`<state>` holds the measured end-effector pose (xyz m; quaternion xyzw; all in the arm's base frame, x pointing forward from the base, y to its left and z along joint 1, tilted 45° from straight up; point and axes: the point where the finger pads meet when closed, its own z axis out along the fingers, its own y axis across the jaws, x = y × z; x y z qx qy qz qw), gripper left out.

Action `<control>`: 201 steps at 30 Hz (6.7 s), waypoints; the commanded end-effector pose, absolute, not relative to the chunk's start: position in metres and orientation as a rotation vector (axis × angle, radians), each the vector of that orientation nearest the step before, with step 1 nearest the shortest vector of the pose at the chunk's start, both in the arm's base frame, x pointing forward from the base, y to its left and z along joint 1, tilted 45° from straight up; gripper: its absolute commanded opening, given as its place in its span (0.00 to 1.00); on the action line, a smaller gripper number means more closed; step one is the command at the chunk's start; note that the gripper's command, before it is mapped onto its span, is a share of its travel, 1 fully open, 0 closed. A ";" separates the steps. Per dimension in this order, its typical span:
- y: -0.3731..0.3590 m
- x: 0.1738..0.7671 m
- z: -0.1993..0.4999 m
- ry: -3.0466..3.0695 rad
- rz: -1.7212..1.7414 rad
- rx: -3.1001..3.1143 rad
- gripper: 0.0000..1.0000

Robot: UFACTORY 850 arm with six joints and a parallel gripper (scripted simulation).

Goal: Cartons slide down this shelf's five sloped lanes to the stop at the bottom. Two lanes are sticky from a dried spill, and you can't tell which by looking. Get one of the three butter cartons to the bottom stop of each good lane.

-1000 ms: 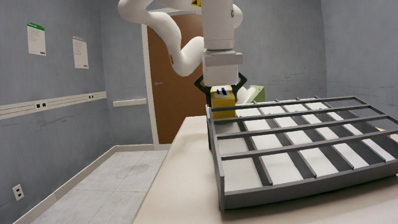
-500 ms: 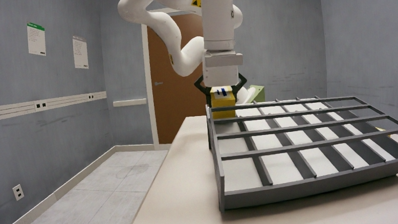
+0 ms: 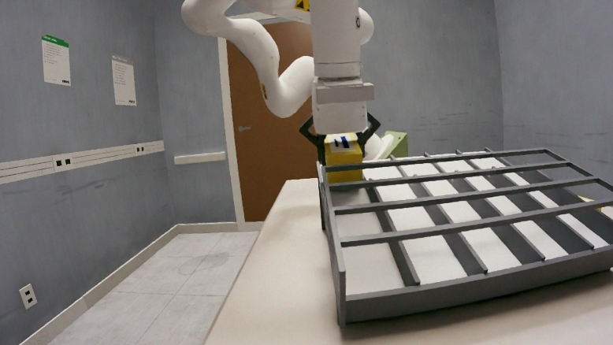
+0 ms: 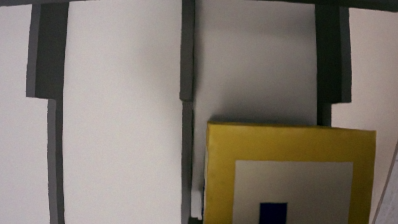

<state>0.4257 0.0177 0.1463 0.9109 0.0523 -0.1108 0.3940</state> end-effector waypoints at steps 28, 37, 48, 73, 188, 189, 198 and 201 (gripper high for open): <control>0.016 0.425 0.143 0.133 -0.280 2.311 0.00; 0.014 0.424 0.142 0.133 -0.280 2.311 0.00; 0.014 0.424 0.142 0.133 -0.280 2.311 0.00; 0.010 0.424 0.138 0.133 -0.280 2.311 0.00; 0.010 0.424 0.139 0.133 -0.280 2.311 0.83; 0.010 0.424 0.139 0.133 -0.280 2.311 0.83; 0.010 0.424 0.139 0.133 -0.280 2.311 0.83; 0.010 0.424 0.139 0.133 -0.280 2.311 0.83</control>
